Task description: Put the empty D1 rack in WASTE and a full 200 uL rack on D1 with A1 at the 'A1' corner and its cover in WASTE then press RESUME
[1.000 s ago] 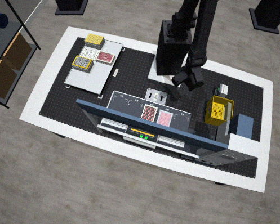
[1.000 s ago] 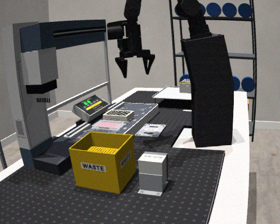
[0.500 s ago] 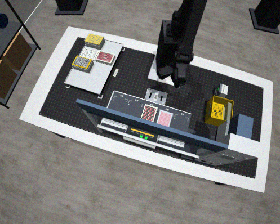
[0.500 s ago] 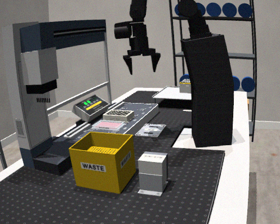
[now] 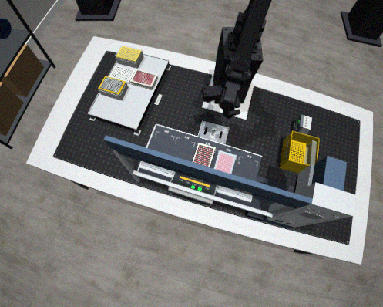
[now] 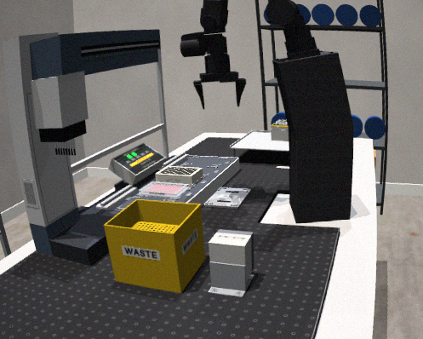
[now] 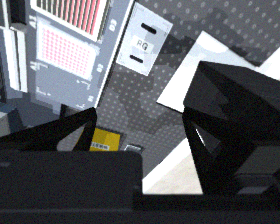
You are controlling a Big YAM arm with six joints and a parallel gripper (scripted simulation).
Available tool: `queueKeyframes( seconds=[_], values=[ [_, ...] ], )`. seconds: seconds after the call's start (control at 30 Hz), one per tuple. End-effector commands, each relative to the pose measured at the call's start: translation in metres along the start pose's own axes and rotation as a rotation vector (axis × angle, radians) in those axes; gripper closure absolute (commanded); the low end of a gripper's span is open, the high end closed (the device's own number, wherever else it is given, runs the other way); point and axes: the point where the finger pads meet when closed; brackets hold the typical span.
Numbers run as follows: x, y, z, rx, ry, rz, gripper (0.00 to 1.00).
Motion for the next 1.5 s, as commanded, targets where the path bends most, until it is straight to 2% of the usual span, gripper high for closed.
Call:
queueKeyframes(
  seconds=[0.0, 0.27, 0.37, 1.47],
  values=[
    [0.009, 0.0, -0.002, 0.008, -0.007, -0.006, 0.0],
    [0.039, -0.022, -0.002, 0.003, -0.002, -0.158, 0.0],
    [0.028, -0.024, -0.003, -0.008, 0.012, -0.136, 0.0],
    [0.029, -0.025, -0.003, -0.009, 0.011, -0.142, 0.0]
  ],
)
Point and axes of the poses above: the point where the finger pads meet when closed, its own z axis back along the fingers, its own y axis across the jaws, x = y × z, and after that the axes turned 13 degrees about z, right-handed
